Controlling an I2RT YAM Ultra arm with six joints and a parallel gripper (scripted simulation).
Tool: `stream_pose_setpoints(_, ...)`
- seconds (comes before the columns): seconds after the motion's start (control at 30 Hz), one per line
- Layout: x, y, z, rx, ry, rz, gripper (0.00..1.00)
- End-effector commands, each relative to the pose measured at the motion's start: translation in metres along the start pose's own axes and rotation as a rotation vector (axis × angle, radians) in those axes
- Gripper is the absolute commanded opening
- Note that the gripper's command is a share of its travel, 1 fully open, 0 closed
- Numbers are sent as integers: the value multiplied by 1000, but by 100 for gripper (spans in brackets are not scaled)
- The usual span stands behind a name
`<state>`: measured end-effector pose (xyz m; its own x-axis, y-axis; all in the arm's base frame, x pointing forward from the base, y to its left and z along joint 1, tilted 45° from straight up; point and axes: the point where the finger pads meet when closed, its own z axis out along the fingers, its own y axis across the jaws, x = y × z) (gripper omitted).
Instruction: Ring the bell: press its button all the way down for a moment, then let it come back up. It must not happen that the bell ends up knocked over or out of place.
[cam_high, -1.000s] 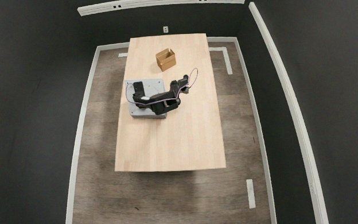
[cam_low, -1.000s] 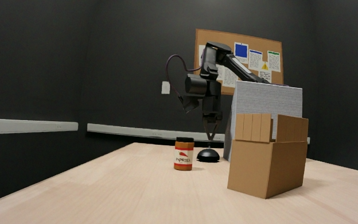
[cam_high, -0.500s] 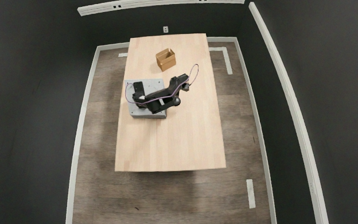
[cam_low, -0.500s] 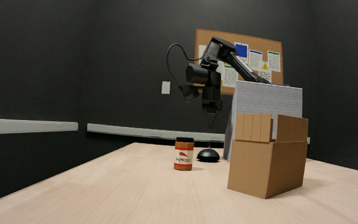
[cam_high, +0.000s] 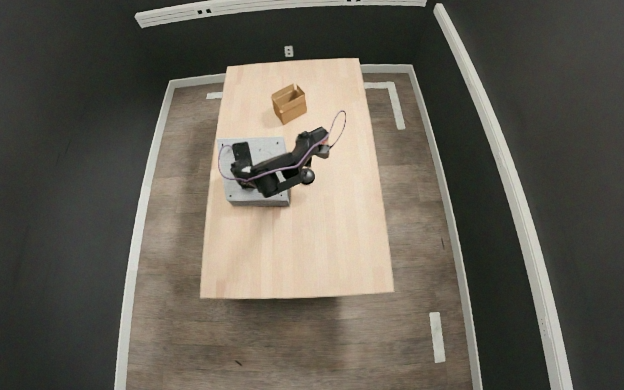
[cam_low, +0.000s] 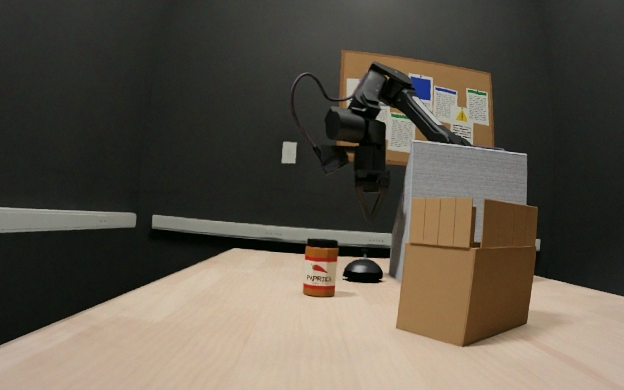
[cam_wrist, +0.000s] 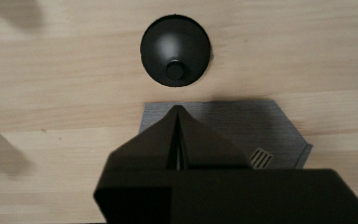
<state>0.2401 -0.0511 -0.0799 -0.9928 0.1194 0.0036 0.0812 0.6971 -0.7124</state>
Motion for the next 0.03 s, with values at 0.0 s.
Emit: stream_pose_setpoints(0.0,-15,4,-18,-25,-54,24,0)
